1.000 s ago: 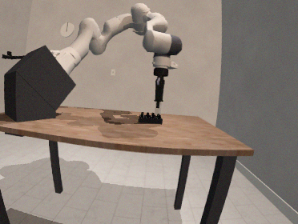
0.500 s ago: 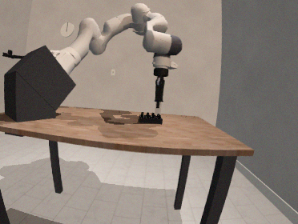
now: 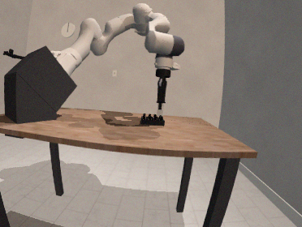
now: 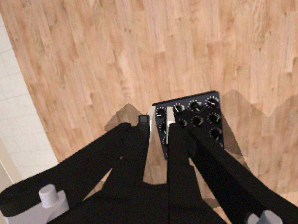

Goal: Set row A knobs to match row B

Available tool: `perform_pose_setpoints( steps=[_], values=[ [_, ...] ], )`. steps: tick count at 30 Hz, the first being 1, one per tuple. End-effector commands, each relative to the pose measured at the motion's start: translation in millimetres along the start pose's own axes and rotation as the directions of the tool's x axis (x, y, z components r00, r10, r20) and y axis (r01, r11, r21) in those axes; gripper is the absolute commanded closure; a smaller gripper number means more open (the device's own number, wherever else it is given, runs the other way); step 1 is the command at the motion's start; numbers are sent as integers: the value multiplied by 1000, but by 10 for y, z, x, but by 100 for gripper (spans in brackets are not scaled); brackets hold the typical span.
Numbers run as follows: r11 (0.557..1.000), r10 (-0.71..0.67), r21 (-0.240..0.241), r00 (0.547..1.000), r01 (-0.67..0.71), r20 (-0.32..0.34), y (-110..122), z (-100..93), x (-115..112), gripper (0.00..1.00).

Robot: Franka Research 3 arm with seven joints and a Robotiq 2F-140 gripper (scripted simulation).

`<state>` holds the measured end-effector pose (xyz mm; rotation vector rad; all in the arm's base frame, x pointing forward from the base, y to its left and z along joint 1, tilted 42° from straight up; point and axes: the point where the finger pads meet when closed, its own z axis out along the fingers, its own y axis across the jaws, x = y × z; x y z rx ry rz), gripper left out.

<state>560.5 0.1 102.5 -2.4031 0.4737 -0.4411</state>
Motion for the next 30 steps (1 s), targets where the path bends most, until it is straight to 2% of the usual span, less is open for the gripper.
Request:
perform_pose_setpoints(
  steps=[1,5,6,30],
  values=[
    [1000,-4,0,1000,4,-2,-5,14,9,88],
    [1000,-4,0,1000,4,-2,-5,14,9,88],
    [1000,-4,0,1000,4,-2,-5,14,9,95],
    [1000,-4,0,1000,4,-2,-5,14,9,95]
  ],
)
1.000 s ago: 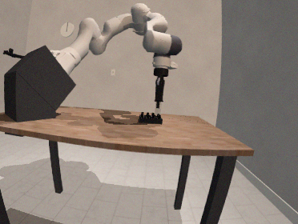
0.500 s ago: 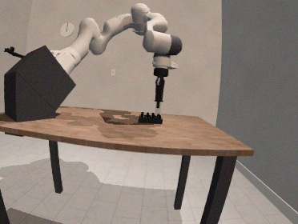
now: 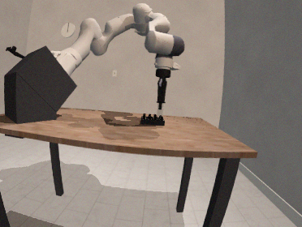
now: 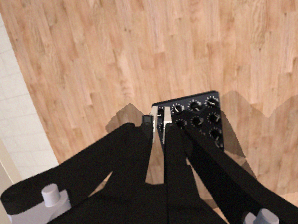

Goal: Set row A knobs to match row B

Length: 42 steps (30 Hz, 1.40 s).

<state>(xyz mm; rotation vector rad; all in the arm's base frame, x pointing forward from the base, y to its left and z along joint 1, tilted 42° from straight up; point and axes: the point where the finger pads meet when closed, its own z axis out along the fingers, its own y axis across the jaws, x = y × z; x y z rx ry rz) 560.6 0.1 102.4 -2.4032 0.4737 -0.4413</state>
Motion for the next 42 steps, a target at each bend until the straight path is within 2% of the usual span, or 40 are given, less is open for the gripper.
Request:
perform_pose_setpoints(
  steps=[1,20,31,42],
  values=[
    [1000,-4,0,1000,4,-2,-5,13,8,95],
    [999,35,0,999,-35,-2,-5,13,8,95],
    [987,160,1,987,-160,-2,-5,13,8,95],
    [927,375,1,927,-375,-1,-5,13,8,95]
  ],
)
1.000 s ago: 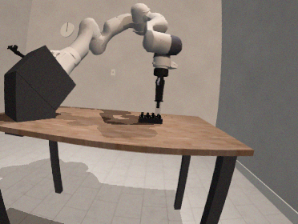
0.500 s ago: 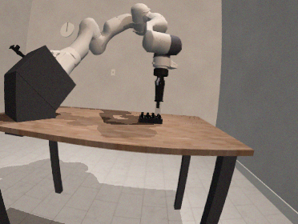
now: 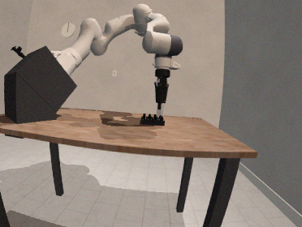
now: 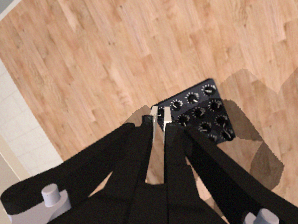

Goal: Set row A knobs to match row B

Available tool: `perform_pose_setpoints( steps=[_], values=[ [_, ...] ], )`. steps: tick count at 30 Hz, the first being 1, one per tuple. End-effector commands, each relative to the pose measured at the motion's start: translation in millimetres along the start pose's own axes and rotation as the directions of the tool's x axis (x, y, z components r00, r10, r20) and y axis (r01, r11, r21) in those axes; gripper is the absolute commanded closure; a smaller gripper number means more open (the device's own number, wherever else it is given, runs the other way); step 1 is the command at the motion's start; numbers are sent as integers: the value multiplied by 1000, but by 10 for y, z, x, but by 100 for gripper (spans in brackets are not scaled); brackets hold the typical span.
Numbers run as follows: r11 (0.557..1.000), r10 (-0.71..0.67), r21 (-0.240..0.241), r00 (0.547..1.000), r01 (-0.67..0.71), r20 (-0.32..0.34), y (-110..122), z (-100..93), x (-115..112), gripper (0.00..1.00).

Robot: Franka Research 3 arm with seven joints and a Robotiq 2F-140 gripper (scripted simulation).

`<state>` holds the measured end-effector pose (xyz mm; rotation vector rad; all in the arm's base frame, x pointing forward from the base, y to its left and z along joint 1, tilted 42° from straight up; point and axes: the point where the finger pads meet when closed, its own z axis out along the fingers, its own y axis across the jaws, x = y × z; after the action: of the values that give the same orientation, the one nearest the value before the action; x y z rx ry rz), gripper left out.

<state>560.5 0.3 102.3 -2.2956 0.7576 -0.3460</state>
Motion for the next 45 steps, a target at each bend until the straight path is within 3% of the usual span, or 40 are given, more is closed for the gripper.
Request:
perform_pose_setpoints(
  steps=[1,23,38,45],
  values=[
    [988,155,-12,988,-155,5,-7,12,9,95],
    [900,435,-13,900,-435,2,-7,12,9,95],
    [773,635,-13,773,-635,-1,-7,12,9,95],
    [741,671,-13,741,-671,-2,-7,12,9,95]
  ],
)
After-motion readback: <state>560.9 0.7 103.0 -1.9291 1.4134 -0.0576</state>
